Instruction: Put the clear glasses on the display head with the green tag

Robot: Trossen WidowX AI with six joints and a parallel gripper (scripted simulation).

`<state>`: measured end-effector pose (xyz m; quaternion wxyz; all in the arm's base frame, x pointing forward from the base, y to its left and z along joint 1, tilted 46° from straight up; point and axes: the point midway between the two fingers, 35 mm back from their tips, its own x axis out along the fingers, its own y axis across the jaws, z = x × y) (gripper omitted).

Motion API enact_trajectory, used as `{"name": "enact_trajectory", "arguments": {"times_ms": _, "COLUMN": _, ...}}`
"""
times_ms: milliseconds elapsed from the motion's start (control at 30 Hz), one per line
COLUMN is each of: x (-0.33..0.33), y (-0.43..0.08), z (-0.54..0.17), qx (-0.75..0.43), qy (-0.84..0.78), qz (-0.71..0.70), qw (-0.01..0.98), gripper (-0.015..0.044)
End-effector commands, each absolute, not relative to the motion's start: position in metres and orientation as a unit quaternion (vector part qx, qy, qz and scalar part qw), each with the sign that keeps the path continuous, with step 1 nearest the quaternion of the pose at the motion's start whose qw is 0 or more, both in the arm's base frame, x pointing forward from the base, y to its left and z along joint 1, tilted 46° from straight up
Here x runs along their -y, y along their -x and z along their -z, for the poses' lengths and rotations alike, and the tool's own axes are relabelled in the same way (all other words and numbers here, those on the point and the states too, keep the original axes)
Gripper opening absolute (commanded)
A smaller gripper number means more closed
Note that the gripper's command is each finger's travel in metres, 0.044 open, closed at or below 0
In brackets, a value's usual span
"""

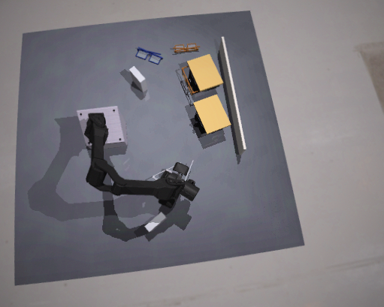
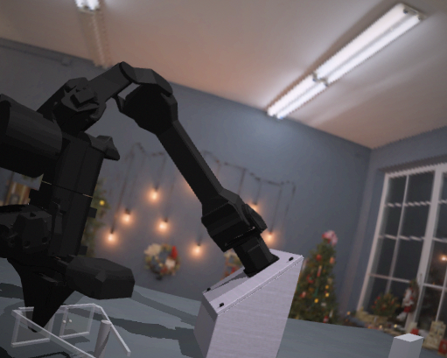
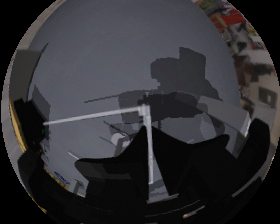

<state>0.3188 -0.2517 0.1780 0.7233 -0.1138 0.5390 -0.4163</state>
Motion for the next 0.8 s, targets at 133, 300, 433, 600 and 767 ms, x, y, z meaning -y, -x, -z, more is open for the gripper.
{"name": "enact_trajectory", "arguments": {"times_ms": 133, "x": 0.2544, "y": -0.3221, "z": -0.1834, "qx": -0.536, "qy": 0.114, "qz": 0.416, "qw": 0.726, "gripper": 0.0000}}
{"name": "enact_trajectory", "arguments": {"times_ms": 300, "x": 0.2559, "y": -0.3230, "z": -0.1852, "qx": -0.536, "qy": 0.114, "qz": 0.416, "qw": 0.726, "gripper": 0.0000}}
{"name": "enact_trajectory", "arguments": {"times_ms": 433, "x": 0.2570, "y": -0.3238, "z": -0.1866, "qx": -0.536, "qy": 0.114, "qz": 0.416, "qw": 0.726, "gripper": 0.0000}}
{"name": "enact_trajectory", "arguments": {"times_ms": 600, "x": 0.2585, "y": -0.3248, "z": -0.1883, "qx": -0.536, "qy": 0.114, "qz": 0.416, "qw": 0.726, "gripper": 0.0000}}
{"name": "enact_trajectory", "arguments": {"times_ms": 767, "x": 0.2598, "y": -0.3258, "z": -0.1899, "qx": -0.536, "qy": 0.114, "qz": 0.416, "qw": 0.726, "gripper": 0.0000}}
